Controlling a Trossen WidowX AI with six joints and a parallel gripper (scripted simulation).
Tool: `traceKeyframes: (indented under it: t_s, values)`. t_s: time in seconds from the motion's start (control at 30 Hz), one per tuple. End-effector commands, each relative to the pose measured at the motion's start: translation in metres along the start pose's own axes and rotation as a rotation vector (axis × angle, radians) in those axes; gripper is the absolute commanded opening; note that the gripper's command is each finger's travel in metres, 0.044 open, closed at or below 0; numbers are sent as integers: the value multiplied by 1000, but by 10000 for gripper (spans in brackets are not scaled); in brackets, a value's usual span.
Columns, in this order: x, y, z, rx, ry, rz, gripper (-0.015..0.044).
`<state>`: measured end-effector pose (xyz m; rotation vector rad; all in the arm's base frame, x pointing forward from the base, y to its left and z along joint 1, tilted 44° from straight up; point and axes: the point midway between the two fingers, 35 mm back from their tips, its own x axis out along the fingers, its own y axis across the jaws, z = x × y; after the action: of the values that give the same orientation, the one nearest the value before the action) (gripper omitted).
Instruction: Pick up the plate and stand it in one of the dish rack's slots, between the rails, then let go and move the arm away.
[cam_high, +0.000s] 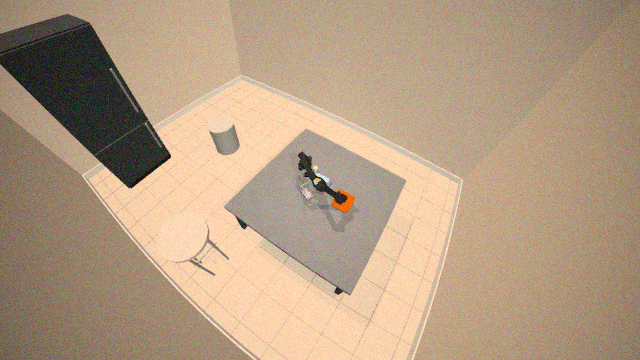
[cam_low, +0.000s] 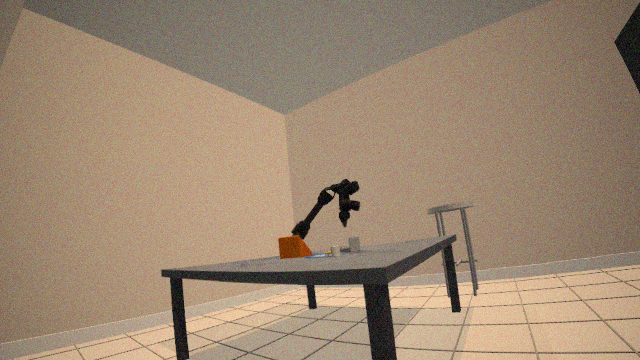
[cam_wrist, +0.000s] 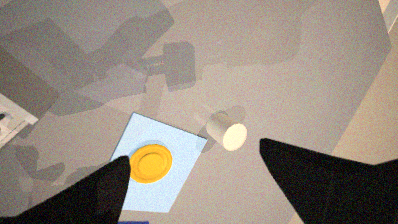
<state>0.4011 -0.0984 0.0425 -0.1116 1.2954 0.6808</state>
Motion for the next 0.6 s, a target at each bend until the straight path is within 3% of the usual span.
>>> traceKeyframes:
  t_s: [0.0,0.57]
  values:
    - [0,-5,-19,96,8,58,400]
    - [-14,-16,-105,564,7,348,400]
